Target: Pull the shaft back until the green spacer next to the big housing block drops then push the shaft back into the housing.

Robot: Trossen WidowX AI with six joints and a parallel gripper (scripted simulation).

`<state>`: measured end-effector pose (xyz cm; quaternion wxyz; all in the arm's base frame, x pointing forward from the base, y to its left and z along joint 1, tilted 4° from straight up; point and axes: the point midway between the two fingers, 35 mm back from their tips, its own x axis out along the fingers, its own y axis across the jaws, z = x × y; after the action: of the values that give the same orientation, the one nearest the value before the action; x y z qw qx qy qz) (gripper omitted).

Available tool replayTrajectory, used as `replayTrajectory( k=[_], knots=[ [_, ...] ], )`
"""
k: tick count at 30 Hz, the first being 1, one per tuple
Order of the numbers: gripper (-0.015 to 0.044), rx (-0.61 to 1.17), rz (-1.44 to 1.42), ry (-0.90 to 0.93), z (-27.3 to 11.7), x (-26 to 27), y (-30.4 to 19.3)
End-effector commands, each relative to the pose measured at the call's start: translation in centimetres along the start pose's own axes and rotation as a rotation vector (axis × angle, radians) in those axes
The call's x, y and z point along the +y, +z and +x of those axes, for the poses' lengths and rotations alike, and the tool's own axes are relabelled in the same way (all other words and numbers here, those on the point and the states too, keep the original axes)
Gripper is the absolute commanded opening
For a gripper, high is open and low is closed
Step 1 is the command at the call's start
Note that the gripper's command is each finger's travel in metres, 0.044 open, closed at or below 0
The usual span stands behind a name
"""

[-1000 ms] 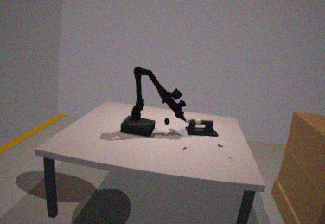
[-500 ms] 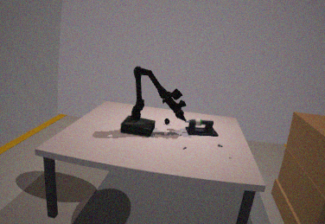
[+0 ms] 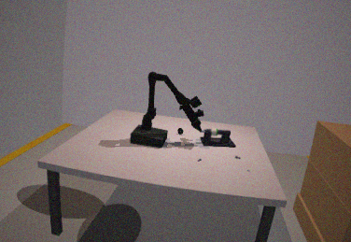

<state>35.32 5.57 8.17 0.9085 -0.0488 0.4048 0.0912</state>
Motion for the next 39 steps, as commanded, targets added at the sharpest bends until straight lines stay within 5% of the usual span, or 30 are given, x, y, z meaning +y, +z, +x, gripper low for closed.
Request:
replayTrajectory(
  k=[1, 17, 39],
  knots=[
    [0.0440, 0.091, 0.000, -0.004, 0.6, -0.1, 1.5],
    [0.0440, 0.632, -0.004, -0.009, 0.3, 0.0, 4.4],
    [0.0440, 0.638, -0.004, -0.009, 0.3, 0.0, 4.4]
  ],
)
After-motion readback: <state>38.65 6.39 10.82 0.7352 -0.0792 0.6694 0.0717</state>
